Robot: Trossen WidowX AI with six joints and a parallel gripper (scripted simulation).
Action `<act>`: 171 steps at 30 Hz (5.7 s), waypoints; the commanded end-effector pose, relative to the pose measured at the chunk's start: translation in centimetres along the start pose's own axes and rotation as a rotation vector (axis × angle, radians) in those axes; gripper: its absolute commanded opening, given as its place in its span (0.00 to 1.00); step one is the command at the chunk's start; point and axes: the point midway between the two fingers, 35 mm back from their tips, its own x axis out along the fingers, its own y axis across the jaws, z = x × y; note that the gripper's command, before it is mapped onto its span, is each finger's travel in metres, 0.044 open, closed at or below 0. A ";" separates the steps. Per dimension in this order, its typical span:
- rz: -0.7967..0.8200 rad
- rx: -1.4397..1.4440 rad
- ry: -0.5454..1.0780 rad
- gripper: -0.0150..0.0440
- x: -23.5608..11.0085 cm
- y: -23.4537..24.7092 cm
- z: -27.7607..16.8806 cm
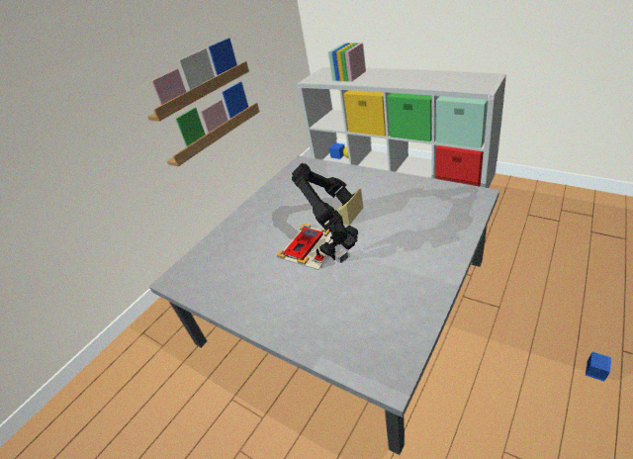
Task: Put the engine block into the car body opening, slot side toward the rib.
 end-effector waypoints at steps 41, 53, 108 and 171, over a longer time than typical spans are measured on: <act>0.002 0.003 -0.007 1.00 -0.3 -0.1 -0.1; 0.000 0.004 -0.005 1.00 1.5 -0.1 -0.1; 0.002 0.003 -0.011 0.25 -8.8 -0.3 0.2; 0.000 0.002 -0.870 0.25 -5.5 -0.2 -2.9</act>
